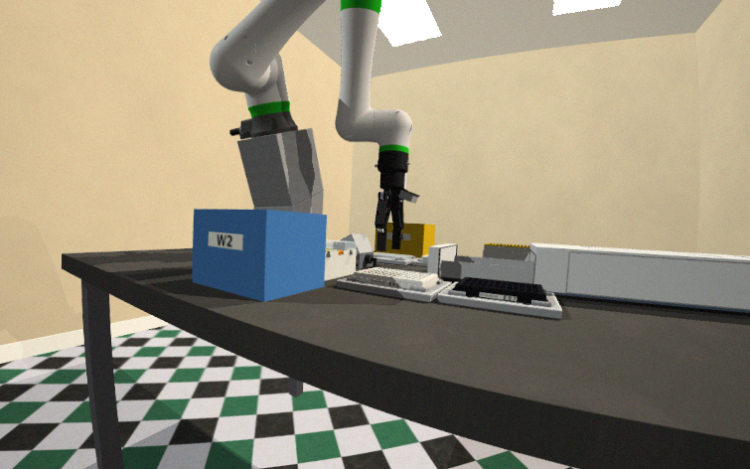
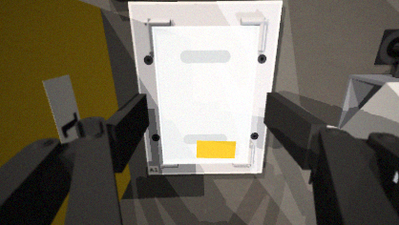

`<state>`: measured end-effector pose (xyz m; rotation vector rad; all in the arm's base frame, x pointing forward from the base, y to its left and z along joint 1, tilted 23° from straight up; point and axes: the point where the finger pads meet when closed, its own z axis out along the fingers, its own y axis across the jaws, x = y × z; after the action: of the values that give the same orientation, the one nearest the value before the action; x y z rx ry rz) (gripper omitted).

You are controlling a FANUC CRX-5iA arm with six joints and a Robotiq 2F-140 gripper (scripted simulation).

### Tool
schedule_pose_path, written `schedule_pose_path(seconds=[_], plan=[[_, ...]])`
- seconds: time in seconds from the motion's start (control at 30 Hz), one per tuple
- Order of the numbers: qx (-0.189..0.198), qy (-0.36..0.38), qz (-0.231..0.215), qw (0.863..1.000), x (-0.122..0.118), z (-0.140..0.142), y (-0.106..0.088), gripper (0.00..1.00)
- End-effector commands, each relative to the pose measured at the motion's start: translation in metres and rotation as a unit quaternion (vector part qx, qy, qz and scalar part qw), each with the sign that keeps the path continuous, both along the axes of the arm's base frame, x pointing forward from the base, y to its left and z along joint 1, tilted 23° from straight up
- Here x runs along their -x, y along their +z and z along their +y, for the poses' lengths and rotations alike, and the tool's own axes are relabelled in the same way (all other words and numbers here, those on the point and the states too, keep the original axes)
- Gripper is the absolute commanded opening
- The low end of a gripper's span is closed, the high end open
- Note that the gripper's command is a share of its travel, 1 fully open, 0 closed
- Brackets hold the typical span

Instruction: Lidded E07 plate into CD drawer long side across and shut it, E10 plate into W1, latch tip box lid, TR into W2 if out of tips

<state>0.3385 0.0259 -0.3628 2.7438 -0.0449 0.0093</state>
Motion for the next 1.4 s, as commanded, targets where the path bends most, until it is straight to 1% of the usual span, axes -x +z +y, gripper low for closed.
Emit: schedule_pose_path(seconds=[0.0,0.47,0.8,1.37], plan=[[0.0,0.0,-0.001,1.0,0.0,-0.001,-0.003,0.7],[0.0,0.0,-0.001,1.0,0.0,-0.007,-0.018,0.7],[0.0,0.0,-0.001,1.0,0.0,-0.007,-0.018,0.7],[0.0,0.0,-0.001,1.0,0.0,-0.007,-0.017,0.63]])
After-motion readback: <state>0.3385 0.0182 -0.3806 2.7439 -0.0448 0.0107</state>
